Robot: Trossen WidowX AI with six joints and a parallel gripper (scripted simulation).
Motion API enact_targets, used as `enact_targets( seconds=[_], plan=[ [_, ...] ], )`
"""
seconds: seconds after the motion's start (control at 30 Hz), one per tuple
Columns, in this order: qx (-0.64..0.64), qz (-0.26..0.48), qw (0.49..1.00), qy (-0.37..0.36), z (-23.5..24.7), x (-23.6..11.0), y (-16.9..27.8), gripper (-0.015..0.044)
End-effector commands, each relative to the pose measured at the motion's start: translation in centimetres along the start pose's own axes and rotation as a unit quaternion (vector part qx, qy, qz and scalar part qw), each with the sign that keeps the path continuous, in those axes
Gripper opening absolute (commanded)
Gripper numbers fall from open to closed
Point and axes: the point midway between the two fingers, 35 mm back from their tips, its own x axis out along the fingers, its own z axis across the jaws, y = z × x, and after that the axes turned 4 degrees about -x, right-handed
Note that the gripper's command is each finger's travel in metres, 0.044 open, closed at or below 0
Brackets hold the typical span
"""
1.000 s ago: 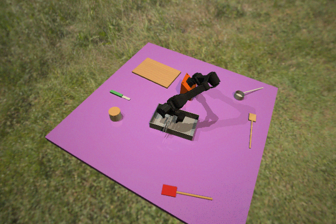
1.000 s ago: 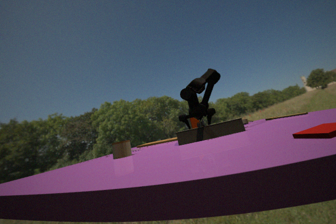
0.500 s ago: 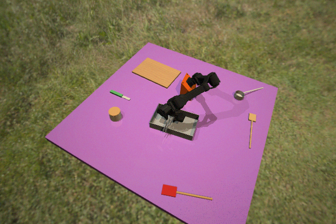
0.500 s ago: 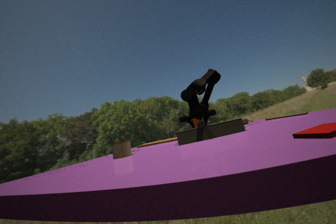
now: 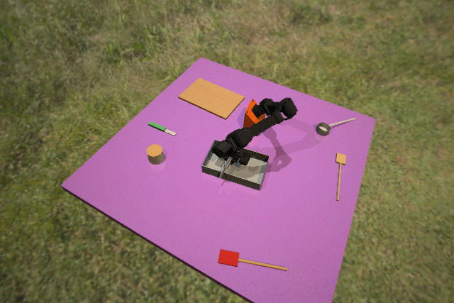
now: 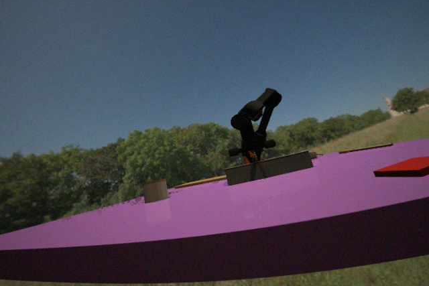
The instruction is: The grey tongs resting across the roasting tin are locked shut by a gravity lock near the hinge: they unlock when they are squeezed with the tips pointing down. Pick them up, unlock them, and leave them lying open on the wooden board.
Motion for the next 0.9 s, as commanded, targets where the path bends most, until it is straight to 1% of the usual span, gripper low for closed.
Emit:
enact_targets(
  seconds=[0.0,0.17,0.23,0.33,0.5,0.53,0.87],
  plan=[
    [0.0,0.001,1.0,0.0,0.0,-0.1,0.0,0.0025],
    [0.0,0.001,1.0,0.0,0.0,-0.1,0.0,-0.0106],
    [0.0,0.001,1.0,-0.001,0.1,-0.8,0.2,-0.015],
    [0.001,0.001,1.0,-0.003,0.3,-3.8,0.6,-0.015],
    [0.003,0.0,1.0,-0.002,0.2,-11.6,0.2,-0.015],
    [0.003,0.0,1.0,-0.001,0.2,-12.4,0.0,-0.015],
    [0.003,0.0,1.0,-0.001,0.1,-12.7,0.0,-0.015]
  ],
)
